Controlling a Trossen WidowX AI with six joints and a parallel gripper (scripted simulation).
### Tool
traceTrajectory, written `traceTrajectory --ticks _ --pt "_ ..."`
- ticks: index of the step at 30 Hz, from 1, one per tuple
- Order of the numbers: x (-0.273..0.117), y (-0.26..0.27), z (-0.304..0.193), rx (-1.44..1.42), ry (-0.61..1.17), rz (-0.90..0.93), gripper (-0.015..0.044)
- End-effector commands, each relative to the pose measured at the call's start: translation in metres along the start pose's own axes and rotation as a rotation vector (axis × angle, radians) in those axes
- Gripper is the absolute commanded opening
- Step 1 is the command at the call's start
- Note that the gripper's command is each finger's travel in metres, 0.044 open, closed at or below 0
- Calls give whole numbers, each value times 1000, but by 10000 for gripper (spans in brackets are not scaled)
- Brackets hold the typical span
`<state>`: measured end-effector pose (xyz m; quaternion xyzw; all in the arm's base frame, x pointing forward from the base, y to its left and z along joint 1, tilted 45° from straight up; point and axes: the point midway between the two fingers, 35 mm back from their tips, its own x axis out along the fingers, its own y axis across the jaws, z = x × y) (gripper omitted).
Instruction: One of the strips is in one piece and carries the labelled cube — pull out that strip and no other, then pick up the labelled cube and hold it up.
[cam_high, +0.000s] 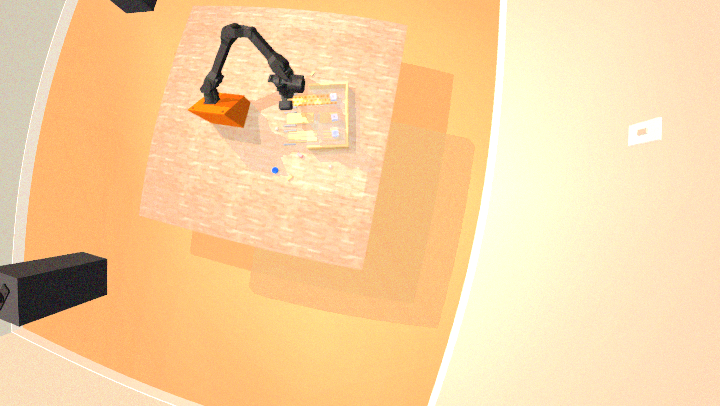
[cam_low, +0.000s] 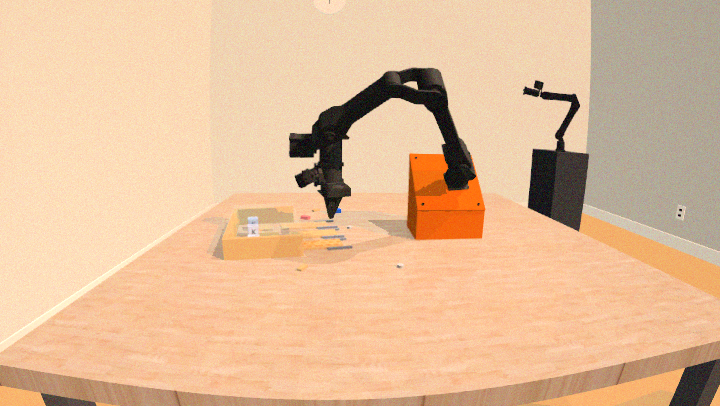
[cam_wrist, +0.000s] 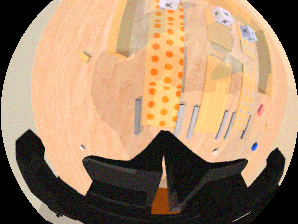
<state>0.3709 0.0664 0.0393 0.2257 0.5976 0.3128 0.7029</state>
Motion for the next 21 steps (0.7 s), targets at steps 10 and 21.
traceTrajectory --ticks 10,21 --pt "20 0 2 -1 3 -6 0" --pt "39 2 3 0 3 -6 0"
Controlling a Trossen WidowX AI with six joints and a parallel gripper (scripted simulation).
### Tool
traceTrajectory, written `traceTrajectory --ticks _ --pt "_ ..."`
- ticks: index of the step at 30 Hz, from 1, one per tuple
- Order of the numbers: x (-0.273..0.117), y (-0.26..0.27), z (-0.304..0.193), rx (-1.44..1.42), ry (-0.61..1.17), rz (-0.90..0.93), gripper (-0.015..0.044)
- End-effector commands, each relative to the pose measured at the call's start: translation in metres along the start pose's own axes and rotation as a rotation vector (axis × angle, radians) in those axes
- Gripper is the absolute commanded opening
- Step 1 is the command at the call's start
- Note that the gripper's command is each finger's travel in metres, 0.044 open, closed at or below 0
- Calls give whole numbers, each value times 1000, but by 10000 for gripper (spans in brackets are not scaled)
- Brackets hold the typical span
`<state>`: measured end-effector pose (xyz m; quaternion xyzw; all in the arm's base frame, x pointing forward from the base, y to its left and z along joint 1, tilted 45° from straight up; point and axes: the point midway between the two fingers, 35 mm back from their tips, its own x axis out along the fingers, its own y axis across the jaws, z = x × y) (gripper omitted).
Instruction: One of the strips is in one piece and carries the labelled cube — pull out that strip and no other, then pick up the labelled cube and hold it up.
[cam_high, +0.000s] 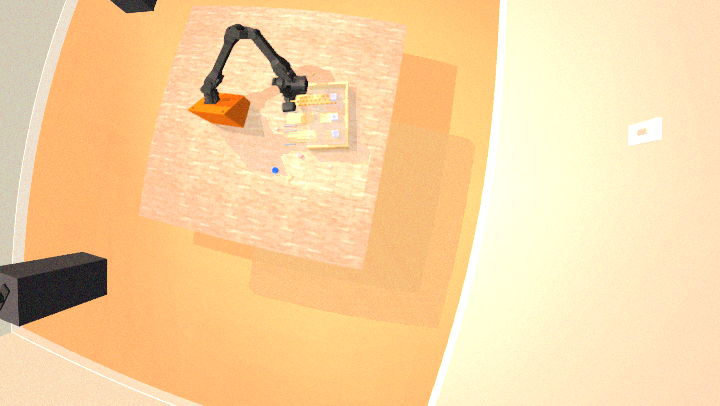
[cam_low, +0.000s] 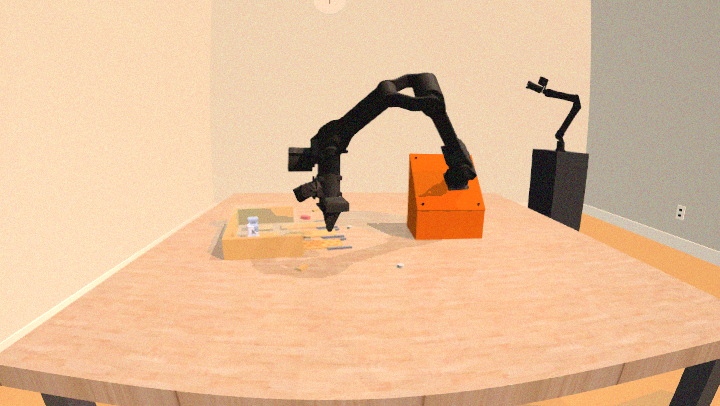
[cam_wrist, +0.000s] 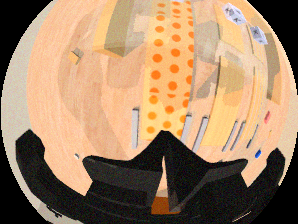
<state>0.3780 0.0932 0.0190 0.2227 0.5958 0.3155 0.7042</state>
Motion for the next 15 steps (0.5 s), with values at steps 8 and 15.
traceTrajectory --ticks 8,15 --pt "18 -1 -3 9 4 -4 0" --pt "29 0 -4 9 3 -3 0"
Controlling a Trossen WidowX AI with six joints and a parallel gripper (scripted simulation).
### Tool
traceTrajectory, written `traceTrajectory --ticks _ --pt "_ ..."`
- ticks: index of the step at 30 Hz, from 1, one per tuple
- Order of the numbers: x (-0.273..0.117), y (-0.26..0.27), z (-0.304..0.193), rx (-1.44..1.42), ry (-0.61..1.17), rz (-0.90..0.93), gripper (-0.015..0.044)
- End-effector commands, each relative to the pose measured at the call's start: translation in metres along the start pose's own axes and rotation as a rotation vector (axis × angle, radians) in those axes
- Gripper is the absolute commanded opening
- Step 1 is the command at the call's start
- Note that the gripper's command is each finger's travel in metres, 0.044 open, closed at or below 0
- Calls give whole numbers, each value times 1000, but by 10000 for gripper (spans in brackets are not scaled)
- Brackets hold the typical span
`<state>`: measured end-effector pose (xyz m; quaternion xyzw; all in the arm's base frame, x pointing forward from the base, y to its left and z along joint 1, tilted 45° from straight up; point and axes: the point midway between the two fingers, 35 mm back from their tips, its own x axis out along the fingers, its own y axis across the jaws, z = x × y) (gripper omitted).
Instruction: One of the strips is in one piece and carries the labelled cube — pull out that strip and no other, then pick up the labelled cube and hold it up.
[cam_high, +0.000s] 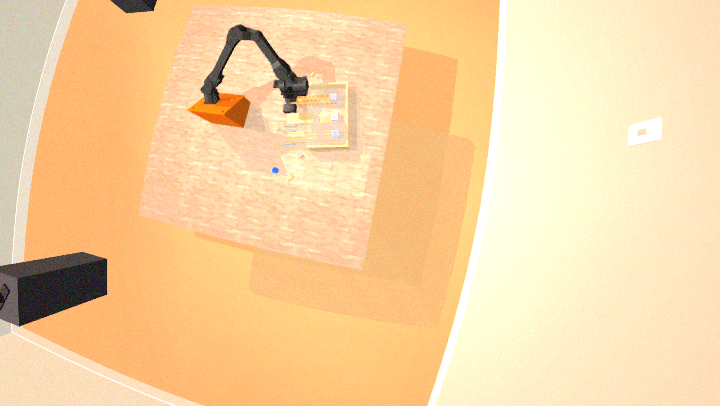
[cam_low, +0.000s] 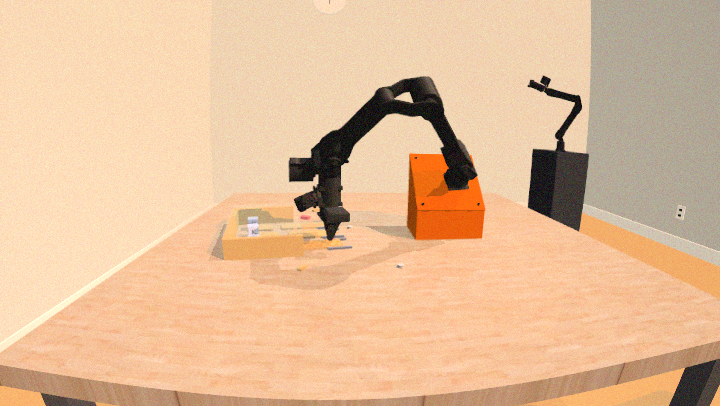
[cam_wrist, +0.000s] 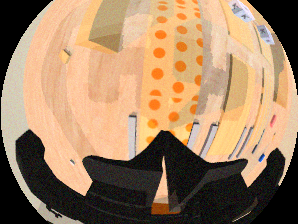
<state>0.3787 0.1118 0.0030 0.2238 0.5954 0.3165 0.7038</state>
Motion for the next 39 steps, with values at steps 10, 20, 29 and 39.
traceTrajectory --ticks 10,20,29,39 --pt "7 -2 -3 9 4 -5 0" --pt "7 -3 -3 9 4 -5 0" --pt "8 -3 -3 9 4 -5 0" --pt "9 -3 -3 9 4 -5 0"
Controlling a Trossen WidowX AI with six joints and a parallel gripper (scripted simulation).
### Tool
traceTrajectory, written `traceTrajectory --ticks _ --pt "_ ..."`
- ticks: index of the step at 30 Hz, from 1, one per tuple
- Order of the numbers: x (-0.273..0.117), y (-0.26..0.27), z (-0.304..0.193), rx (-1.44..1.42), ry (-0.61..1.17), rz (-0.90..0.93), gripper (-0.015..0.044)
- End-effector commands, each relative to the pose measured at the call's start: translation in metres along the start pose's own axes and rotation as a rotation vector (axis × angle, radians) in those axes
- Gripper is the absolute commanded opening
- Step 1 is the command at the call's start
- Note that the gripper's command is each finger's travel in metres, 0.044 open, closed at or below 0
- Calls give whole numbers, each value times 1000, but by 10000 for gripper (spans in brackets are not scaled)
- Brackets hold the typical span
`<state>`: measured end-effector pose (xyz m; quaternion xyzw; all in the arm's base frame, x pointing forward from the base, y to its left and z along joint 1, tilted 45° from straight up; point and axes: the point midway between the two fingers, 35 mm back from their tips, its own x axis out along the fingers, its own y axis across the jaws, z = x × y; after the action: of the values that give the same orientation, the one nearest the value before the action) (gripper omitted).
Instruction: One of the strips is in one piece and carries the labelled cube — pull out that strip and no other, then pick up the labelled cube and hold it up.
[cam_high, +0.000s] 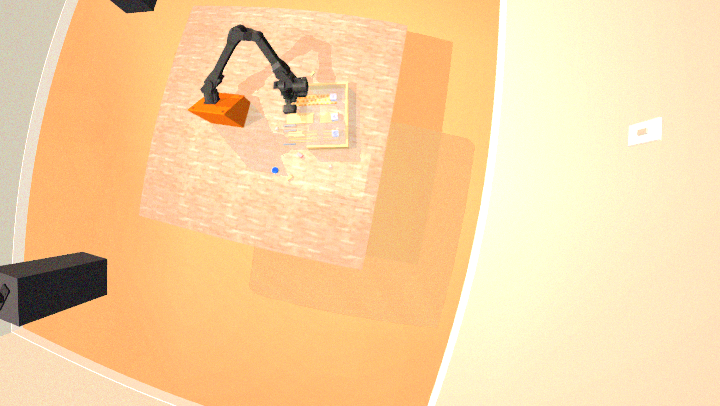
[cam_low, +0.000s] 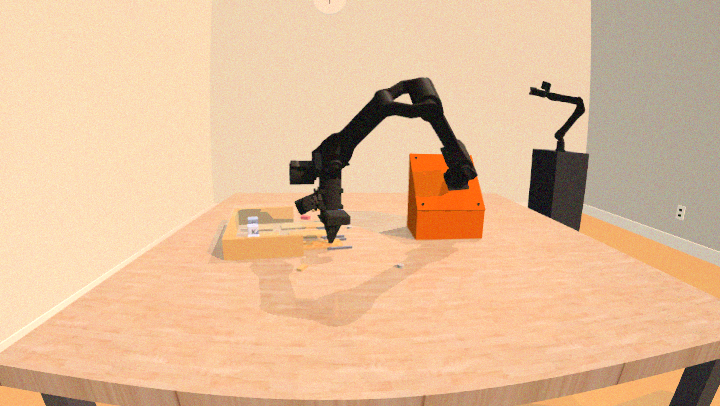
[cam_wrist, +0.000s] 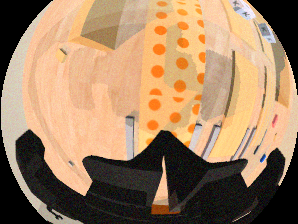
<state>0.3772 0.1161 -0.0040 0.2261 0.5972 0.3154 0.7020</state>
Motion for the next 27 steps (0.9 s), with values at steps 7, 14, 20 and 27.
traceTrajectory --ticks 7,14,20,27 --pt "2 -1 -10 3 1 -7 0" --pt "2 0 -21 3 2 -7 0" --pt "2 0 -30 4 2 -7 0" --pt "3 0 -41 4 3 -7 0"
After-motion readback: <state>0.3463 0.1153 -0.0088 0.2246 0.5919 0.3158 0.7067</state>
